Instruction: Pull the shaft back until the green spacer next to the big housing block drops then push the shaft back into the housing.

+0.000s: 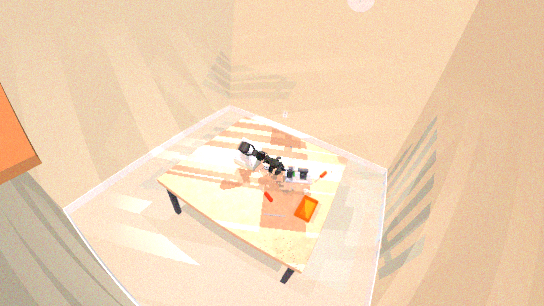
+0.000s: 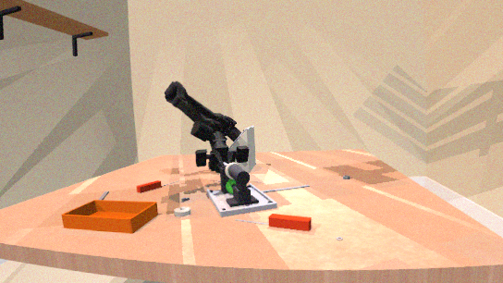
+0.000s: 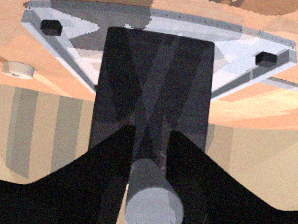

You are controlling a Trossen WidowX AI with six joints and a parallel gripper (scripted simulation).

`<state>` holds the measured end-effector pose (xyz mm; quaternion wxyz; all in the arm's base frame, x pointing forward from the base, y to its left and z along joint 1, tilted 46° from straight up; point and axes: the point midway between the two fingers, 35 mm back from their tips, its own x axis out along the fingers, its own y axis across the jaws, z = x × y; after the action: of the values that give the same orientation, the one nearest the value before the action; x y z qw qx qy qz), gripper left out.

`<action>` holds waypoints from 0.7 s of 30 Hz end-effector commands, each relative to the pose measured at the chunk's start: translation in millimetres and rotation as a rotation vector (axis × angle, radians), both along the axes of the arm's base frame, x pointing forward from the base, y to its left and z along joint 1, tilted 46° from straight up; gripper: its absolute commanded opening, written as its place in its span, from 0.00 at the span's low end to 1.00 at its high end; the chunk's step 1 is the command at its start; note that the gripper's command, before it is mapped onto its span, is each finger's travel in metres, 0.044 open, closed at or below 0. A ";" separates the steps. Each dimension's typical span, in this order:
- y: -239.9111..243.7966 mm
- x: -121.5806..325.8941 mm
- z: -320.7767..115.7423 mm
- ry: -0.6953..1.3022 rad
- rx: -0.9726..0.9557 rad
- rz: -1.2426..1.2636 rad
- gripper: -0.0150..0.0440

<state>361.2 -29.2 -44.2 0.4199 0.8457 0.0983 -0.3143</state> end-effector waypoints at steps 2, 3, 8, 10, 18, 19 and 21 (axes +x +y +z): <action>0.6 2.2 0.0 -0.002 0.003 -0.001 0.25; 0.7 2.5 -0.1 -0.002 0.003 -0.001 0.25; 1.1 3.7 -0.4 -0.002 0.003 -0.001 0.25; 1.3 4.2 -0.6 -0.003 0.003 -0.001 0.25; 1.9 6.2 -1.2 -0.003 0.003 -0.001 0.25; 2.0 6.5 -1.3 -0.003 0.003 -0.001 0.25; 2.1 7.0 -1.5 -0.003 0.003 -0.001 0.25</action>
<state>366.5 -27.4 -45.9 0.4199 0.8458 0.0985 -0.3140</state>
